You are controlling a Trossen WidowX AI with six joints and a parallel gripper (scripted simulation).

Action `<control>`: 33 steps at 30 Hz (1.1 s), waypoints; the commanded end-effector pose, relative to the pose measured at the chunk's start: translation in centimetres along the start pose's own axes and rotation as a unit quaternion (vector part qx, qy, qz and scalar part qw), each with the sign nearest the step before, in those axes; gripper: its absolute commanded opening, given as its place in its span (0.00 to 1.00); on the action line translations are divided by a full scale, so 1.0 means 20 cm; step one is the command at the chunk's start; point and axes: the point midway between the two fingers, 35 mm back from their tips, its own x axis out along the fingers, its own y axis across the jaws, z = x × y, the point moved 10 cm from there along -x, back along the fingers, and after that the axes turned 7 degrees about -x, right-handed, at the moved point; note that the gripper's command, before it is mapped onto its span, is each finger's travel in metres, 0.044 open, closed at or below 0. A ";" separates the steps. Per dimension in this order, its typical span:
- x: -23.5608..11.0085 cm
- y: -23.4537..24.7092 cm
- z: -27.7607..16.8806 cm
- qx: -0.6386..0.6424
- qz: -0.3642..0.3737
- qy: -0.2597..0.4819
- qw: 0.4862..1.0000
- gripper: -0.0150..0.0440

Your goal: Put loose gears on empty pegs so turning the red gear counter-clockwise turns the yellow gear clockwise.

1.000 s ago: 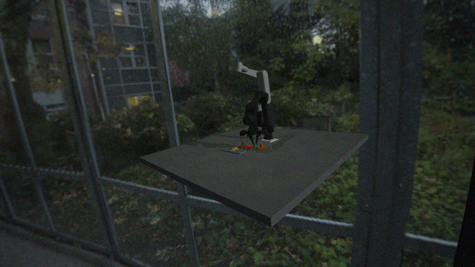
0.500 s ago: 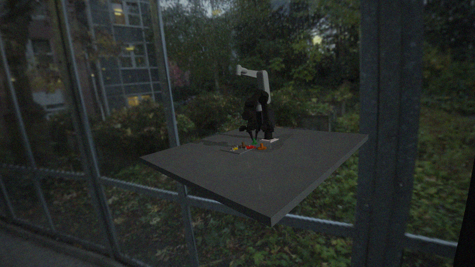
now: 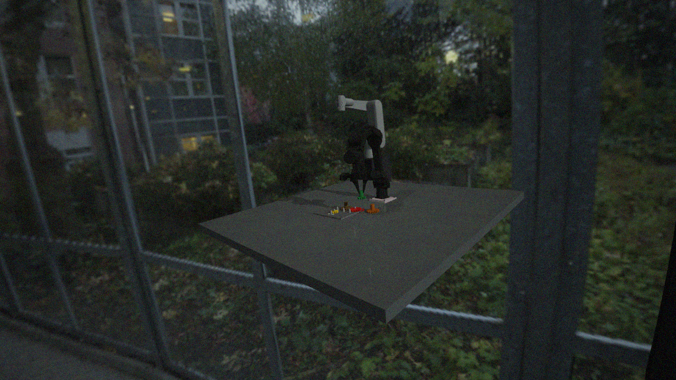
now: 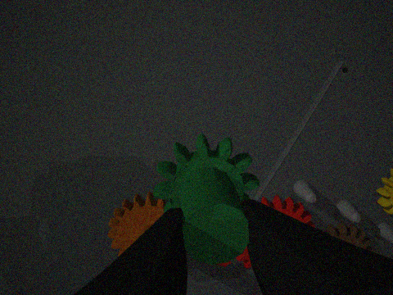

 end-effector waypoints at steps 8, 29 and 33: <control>-0.11 0.00 -0.02 -0.001 0.000 0.001 1.000 0.25; -0.24 -0.02 -0.06 -0.001 0.000 0.001 1.000 0.25; -0.22 -0.07 -0.08 -0.001 0.000 0.001 1.000 0.25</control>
